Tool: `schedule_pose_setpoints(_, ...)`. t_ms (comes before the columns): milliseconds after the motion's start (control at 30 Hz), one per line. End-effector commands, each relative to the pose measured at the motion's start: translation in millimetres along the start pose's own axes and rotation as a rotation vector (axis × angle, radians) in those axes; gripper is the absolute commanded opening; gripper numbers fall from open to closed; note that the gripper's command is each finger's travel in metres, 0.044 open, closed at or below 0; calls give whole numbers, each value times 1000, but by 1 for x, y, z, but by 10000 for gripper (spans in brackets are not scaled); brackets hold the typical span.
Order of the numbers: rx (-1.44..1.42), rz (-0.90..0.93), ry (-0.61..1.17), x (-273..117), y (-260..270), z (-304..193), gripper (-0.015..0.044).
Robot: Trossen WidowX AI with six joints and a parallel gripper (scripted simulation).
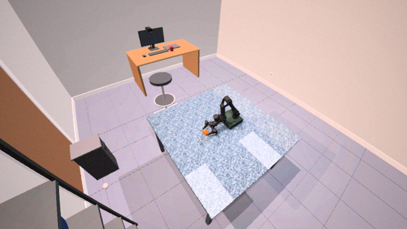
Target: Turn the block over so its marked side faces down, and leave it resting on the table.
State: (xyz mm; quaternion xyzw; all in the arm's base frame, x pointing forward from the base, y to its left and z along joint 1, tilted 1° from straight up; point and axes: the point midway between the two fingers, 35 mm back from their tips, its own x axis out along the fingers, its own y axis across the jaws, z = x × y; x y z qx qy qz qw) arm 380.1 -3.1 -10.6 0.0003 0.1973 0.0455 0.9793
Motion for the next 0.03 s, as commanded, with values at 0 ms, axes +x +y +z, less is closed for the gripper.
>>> schedule_pose_setpoints(0, 3, 3, -2, 0, 0, 0, 440)
